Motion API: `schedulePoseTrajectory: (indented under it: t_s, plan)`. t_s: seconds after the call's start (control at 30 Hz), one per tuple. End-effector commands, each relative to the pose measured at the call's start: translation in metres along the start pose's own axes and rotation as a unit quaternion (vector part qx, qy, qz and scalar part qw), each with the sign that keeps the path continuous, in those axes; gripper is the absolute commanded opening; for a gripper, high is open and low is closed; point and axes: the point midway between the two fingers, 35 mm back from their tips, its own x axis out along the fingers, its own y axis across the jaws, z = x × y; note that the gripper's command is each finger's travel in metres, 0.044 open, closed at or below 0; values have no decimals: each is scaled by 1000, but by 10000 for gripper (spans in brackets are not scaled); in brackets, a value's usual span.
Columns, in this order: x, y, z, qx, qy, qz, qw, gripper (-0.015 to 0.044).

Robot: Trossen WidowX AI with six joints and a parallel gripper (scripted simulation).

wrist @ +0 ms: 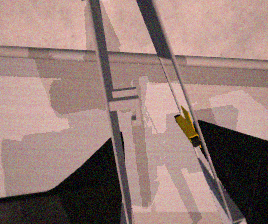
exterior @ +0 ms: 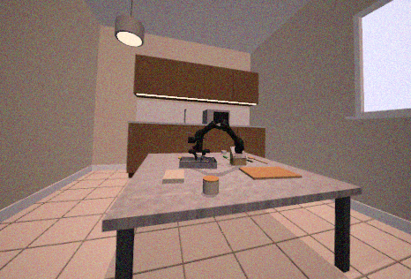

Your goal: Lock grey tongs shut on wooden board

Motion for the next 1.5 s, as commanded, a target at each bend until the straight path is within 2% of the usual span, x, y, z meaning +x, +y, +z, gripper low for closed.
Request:
schedulePoseTrajectory:
  t_s: [0.0, 1.0, 1.2, 1.47]
  plan:
    - [0, 0, 0, -1, 0, 0, 1000, 215]
    - [0, 0, 0, -1, 0, 0, 1000, 15]
    - [0, 0, 0, -1, 0, 0, 1000, -143]
    - [-8, 1, 0, -1, -1, 1, 1000, -150]
